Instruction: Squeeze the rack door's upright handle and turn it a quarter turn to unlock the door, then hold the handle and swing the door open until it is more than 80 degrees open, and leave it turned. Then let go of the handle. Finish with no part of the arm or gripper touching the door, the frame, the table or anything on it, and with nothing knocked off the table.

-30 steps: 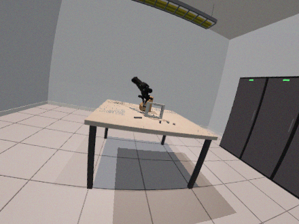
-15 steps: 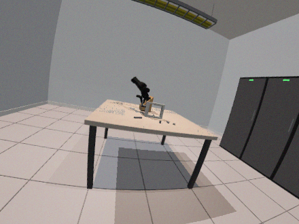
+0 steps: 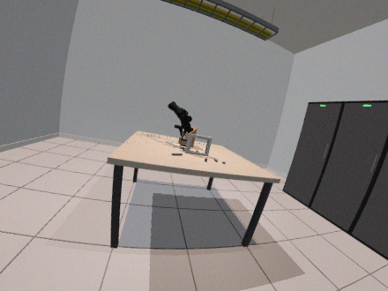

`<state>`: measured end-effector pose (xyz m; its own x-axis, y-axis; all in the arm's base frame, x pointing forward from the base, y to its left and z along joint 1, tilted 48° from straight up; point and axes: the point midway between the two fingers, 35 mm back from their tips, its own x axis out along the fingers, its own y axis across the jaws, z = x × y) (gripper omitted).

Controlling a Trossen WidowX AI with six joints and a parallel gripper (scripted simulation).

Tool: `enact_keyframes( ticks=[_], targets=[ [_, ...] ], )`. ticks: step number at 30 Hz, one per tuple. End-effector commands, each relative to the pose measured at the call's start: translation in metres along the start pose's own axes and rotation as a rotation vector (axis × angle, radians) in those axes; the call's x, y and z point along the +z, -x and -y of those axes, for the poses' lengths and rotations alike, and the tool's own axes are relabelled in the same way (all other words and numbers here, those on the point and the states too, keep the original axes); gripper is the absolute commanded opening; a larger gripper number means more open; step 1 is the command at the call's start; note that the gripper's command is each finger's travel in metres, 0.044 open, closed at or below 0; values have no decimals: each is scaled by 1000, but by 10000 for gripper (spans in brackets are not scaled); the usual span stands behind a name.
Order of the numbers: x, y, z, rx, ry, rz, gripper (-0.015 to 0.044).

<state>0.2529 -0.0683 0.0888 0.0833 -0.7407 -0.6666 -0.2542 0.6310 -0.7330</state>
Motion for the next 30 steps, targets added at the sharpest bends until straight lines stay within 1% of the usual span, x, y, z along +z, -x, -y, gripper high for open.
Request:
enact_keyframes(
  ticks=[1,6,7,30],
  targets=[
    [0,0,0,-1,7,0,145],
    [0,0,0,-1,7,0,276],
    [0,0,0,-1,7,0,286],
    [3,34,-1,6,9,2,286]
  ],
)
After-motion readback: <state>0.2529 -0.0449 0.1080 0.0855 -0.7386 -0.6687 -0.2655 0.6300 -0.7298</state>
